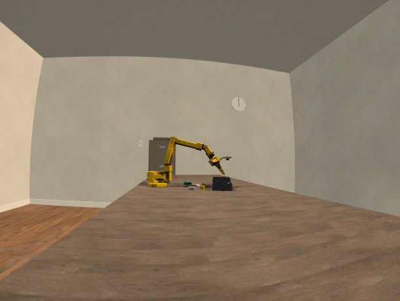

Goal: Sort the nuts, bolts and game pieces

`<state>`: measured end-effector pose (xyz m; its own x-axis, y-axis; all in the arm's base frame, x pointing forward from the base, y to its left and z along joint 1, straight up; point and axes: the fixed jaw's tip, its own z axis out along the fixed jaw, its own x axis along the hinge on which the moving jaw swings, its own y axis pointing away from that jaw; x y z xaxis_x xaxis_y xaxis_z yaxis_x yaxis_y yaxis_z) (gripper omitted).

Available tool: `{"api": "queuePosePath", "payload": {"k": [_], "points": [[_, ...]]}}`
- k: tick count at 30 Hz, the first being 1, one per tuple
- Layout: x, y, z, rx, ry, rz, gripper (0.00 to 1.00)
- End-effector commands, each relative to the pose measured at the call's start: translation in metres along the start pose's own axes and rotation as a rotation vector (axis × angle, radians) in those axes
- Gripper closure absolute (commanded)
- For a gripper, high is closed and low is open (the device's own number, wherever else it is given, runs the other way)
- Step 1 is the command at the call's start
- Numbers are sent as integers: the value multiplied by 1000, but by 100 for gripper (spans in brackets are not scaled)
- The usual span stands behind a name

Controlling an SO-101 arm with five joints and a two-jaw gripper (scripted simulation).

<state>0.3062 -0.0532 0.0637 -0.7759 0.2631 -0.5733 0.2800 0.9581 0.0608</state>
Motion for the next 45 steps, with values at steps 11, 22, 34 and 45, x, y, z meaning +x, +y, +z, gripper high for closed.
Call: {"api": "queuePosePath", "payload": {"k": [11,22,34,45], "points": [[-14,4,-11,-15,-74,2,0],[-15,18,-10,-39,-57,18,0],[-10,73,-5,-125,21,82,0],[-7,86,-5,-143,43,96,0]]}}
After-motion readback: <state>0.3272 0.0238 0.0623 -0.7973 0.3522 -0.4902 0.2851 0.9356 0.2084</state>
